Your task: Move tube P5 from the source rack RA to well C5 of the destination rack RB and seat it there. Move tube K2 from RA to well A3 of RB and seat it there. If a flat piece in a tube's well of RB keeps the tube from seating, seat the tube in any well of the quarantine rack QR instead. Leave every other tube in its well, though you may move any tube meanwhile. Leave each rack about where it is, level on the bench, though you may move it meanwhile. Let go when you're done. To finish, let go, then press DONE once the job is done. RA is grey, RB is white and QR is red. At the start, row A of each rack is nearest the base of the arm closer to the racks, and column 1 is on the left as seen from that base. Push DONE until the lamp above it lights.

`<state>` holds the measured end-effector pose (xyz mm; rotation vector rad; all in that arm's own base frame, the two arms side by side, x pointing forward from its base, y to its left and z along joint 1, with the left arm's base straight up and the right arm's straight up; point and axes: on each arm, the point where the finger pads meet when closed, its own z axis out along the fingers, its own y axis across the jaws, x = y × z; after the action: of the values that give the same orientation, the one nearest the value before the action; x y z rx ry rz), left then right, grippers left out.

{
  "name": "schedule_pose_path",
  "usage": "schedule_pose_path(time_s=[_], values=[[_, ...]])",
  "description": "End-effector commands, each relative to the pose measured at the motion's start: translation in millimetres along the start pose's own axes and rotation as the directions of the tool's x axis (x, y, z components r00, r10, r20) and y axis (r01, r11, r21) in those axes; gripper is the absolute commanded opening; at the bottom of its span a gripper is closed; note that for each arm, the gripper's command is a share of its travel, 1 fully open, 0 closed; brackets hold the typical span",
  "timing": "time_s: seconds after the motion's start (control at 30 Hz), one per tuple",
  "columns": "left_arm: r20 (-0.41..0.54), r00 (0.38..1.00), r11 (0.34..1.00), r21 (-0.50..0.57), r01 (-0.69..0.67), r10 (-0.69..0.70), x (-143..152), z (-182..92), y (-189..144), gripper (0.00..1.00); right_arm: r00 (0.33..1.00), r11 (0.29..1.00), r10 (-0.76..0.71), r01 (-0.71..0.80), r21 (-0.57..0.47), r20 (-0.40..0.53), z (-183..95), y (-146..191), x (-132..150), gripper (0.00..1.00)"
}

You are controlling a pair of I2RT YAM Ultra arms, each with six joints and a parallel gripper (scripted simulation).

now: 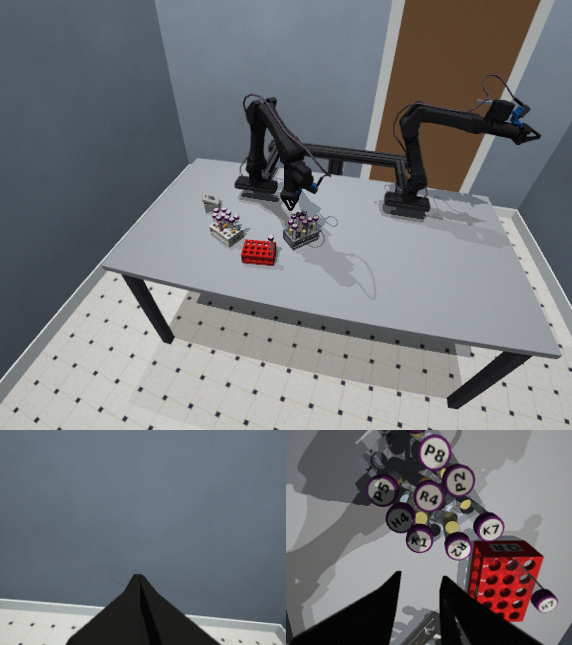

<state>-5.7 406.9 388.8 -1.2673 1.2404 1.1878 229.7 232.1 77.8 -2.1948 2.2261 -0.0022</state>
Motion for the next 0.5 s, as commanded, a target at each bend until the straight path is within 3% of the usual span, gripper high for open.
schedule_pose_path(time_s=[0.0,0.23,0.33,0.4,0.47], values=[[0.059,0.998,1.000,0.000,-0.006,0.006,-26,-11,2,0.00,1.000,1.000,-0.010,0.010,0.008,0.014,-21,3,-4,0.30],[0.059,0.998,1.000,0.000,-0.006,0.006,-26,-11,2,0.00,1.000,1.000,-0.010,0.010,0.010,0.017,-41,3,-5,0.30],[0.059,0.998,1.000,0.000,-0.006,0.006,-26,-11,2,0.00,1.000,1.000,-0.010,0.010,-0.001,0.004,-37,3,-5,0.30],[0.059,0.998,1.000,0.000,-0.006,0.006,-26,-11,2,0.00,0.997,0.997,0.080,-0.081,-0.018,-0.016,-31,0,19,0.30],[0.059,0.998,1.000,0.000,-0.006,0.006,-26,-11,2,0.00,0.997,0.997,0.080,-0.081,-0.018,-0.016,-31,0,19,0.30]])
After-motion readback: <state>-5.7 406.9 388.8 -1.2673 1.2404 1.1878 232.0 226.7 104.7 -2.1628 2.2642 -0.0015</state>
